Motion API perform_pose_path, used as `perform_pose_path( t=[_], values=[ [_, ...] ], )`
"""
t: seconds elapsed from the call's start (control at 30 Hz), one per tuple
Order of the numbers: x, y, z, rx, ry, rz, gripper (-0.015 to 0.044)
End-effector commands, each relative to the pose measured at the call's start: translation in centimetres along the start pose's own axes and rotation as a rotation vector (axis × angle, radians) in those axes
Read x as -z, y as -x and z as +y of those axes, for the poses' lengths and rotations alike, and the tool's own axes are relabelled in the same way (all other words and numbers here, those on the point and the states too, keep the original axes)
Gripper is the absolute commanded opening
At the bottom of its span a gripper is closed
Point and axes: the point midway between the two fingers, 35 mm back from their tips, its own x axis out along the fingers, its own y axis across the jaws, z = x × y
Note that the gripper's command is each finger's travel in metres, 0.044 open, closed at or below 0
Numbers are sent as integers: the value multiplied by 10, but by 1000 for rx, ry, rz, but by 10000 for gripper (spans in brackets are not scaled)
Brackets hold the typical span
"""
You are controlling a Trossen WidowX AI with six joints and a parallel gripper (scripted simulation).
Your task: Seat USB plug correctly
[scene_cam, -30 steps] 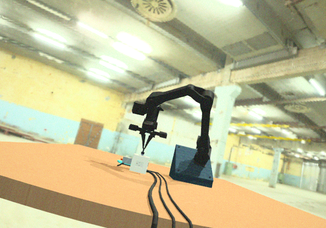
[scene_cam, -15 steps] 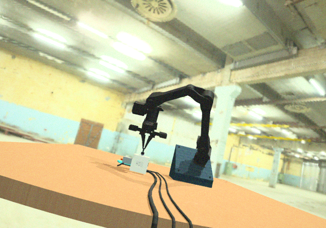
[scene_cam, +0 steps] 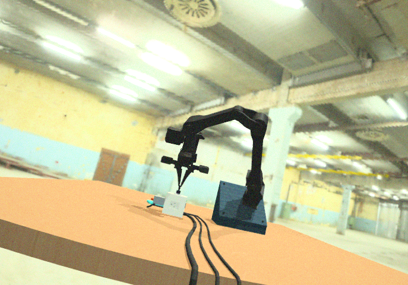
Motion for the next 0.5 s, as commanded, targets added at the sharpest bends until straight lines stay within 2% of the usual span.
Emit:
perform_pose_path(
  t=[0.0, 0.47],
  values=[
    [-1, -2, 0, -1, -3, -1, 0],
    [-1, -3, 0, -1, -3, -1, 0]
  ],
)
